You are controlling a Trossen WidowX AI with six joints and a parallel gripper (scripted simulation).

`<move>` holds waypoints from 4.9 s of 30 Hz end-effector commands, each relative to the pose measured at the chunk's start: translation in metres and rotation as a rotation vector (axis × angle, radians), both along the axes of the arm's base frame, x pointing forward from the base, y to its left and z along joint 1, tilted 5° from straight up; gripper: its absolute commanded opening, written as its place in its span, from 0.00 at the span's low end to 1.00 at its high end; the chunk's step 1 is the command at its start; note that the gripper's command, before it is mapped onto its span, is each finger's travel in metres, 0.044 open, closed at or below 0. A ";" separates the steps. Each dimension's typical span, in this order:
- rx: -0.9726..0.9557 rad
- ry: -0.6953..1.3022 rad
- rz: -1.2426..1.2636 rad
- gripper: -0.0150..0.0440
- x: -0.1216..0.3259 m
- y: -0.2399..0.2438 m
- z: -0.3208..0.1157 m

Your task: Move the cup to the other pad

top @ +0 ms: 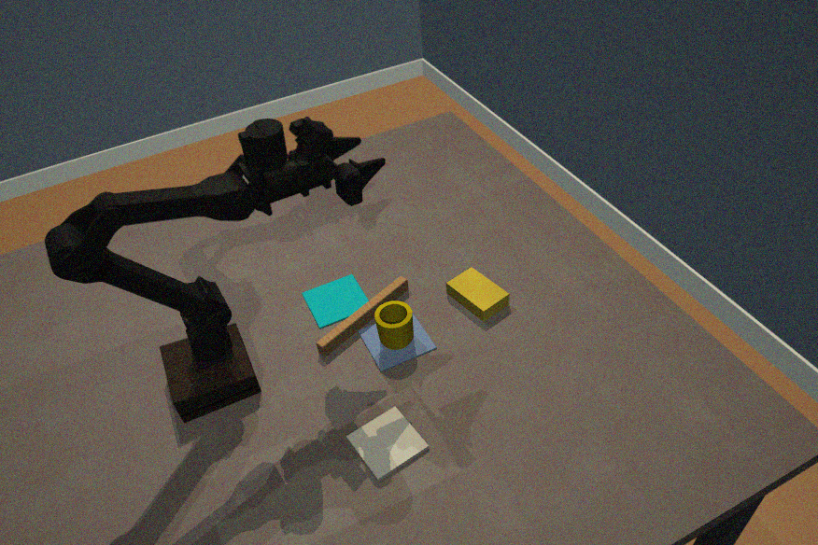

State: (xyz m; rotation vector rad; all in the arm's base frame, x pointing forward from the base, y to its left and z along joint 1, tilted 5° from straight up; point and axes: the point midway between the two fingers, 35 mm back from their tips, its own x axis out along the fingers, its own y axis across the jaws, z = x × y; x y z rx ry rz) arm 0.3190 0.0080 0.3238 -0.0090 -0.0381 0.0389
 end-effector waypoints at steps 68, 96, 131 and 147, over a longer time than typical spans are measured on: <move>-0.843 1.375 0.620 0.54 -0.021 -0.117 -0.275; -0.840 1.370 0.615 0.29 -0.021 -0.116 -0.273; -0.842 1.371 0.622 0.25 -0.026 -0.113 -0.222; -0.840 1.373 0.623 0.25 -0.033 -0.084 -0.223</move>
